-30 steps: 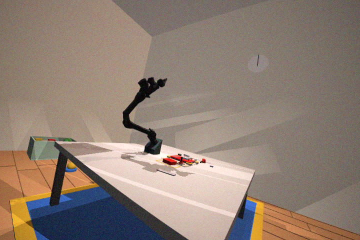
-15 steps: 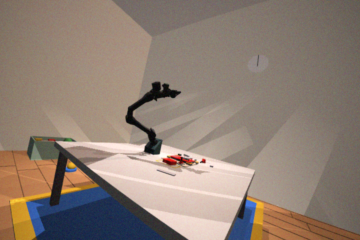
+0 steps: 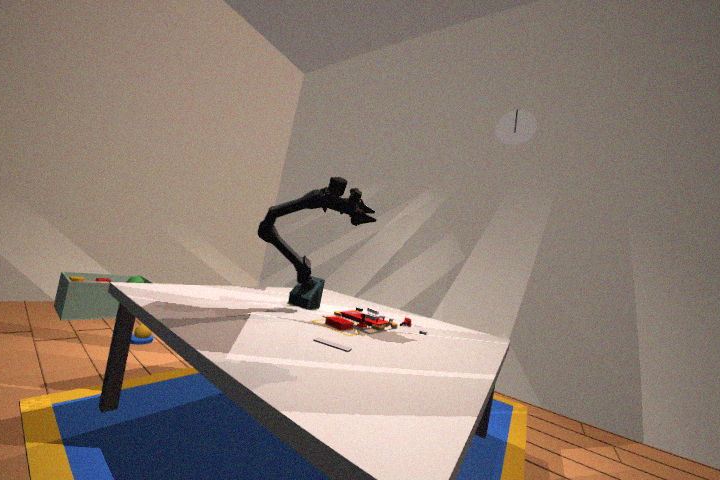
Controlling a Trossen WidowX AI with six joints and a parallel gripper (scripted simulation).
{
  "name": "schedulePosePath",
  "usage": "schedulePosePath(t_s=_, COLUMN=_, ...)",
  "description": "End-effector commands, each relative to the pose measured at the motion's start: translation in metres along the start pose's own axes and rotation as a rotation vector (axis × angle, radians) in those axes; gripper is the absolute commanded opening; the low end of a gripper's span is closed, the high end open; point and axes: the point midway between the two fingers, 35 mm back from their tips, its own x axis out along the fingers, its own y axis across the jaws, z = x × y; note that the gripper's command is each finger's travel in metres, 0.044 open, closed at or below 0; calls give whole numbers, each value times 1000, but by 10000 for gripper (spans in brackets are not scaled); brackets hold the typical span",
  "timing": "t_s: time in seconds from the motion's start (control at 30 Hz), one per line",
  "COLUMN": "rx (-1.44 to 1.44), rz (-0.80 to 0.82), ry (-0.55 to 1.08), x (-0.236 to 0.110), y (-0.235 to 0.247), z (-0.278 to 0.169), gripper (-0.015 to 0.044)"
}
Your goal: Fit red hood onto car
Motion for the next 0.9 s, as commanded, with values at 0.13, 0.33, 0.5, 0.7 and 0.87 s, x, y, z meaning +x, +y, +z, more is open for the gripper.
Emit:
schedulePosePath(t_s=0.13, rx=98, rz=-209, ry=231, x=34, y=-52, z=-56, gripper=440)
schedulePosePath(t_s=0.33, rx=165, rz=-369, ry=399, x=48, y=-91, z=-101, gripper=440)
schedulePosePath(t_s=0.5, rx=214, rz=-507, ry=543, x=51, y=-122, z=-140, gripper=440)
schedulePosePath(t_s=0.7, rx=262, rz=-671, ry=720, x=45, y=-158, z=-188, gripper=440)
schedulePosePath(t_s=0.87, rx=289, rz=-805, ry=871, x=32, y=-184, z=-227, gripper=440)
